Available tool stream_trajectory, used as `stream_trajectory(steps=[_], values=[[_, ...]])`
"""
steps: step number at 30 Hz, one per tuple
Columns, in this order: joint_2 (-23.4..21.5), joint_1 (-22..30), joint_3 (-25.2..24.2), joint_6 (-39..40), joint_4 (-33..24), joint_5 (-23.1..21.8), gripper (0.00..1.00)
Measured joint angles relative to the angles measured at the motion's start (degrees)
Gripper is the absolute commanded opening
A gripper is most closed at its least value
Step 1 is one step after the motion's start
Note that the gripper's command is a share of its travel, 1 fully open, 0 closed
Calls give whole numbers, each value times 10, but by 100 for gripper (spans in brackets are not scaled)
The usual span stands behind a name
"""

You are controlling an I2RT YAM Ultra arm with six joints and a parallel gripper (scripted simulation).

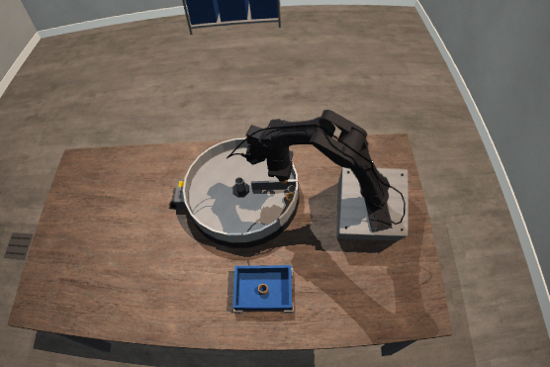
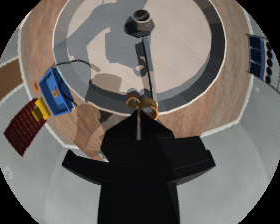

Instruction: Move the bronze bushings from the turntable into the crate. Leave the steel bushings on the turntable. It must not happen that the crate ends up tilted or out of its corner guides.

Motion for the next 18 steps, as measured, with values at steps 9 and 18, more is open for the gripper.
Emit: stream_trajectory(steps=[9,18], values=[[-16,29,-17,19,1,-2,0],[-63,102,-45,82,6,-7,0]])
